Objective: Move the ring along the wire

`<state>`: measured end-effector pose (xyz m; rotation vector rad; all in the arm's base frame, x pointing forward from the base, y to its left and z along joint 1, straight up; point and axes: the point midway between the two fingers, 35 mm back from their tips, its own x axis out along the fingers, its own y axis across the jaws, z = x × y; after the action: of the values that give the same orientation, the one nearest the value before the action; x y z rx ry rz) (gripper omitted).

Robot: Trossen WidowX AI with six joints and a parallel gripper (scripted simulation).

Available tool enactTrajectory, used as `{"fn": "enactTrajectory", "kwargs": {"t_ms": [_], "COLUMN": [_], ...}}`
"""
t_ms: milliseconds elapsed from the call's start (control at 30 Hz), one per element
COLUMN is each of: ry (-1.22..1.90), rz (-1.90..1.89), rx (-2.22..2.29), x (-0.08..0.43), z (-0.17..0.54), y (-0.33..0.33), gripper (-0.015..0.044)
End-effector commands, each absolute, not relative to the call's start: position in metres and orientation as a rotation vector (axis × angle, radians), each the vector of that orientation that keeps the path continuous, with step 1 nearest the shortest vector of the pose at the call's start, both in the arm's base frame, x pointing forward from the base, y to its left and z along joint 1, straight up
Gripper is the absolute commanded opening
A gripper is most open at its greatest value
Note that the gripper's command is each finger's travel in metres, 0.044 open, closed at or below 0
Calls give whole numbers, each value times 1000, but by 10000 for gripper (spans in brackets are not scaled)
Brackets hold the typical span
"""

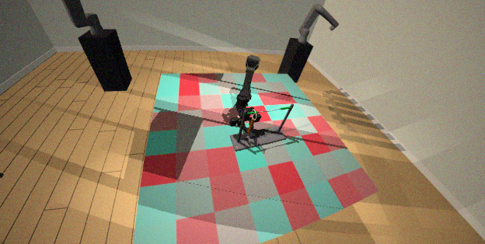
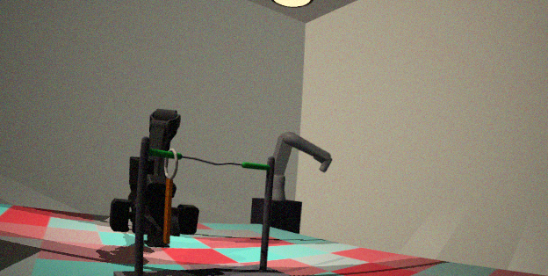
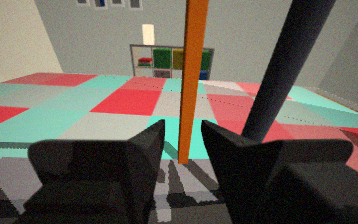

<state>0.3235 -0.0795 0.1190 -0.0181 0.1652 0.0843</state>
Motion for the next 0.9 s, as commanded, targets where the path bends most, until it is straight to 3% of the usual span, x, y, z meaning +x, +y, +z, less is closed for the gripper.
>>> {"fn": "enactTrajectory", "kwargs": {"t_ms": [0, 867], "ry": [160, 158], "rz": [80, 80], "rx": [-16, -15], "x": [331, 343], "z": [119, 115], "y": [-79, -76], "gripper": [160, 160]}}
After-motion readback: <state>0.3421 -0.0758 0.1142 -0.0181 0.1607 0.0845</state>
